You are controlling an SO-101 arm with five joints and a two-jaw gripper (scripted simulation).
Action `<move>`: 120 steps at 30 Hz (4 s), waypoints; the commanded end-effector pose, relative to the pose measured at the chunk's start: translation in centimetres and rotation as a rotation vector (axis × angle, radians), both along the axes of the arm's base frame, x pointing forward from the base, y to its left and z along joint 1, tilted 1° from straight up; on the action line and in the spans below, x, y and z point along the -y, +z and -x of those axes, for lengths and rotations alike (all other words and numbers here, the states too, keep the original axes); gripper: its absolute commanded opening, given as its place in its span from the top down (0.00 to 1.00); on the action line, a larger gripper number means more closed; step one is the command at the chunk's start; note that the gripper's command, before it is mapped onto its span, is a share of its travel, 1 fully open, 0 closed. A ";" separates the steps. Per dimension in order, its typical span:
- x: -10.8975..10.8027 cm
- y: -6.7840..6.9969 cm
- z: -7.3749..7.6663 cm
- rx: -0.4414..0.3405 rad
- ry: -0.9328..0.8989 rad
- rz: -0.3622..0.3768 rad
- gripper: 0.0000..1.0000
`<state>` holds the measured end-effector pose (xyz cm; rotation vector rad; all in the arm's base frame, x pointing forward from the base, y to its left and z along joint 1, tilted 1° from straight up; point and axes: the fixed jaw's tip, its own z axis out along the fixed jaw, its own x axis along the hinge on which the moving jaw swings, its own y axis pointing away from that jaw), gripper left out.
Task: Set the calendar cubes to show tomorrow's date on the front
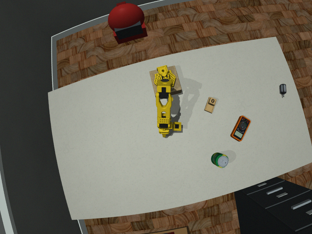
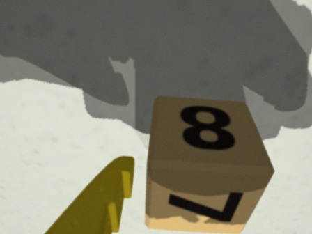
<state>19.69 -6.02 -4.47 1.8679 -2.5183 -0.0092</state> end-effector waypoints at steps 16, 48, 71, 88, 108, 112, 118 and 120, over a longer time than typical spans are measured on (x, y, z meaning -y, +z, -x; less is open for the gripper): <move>0.2 5.1 -0.1 0.014 -0.003 0.003 0.64; 0.5 6.7 -0.9 0.092 -0.003 0.027 0.64; 1.1 15.1 -3.1 0.491 -0.002 0.151 0.65; 1.0 15.0 -3.2 0.498 -0.092 0.128 0.65; 0.5 14.9 -4.1 0.520 -0.532 0.009 0.65; 0.3 14.8 -4.4 0.523 -0.683 -0.033 0.65; 0.1 14.7 -4.9 0.522 -0.915 -0.099 0.65; 0.0 14.7 -5.1 0.520 -0.991 -0.121 0.65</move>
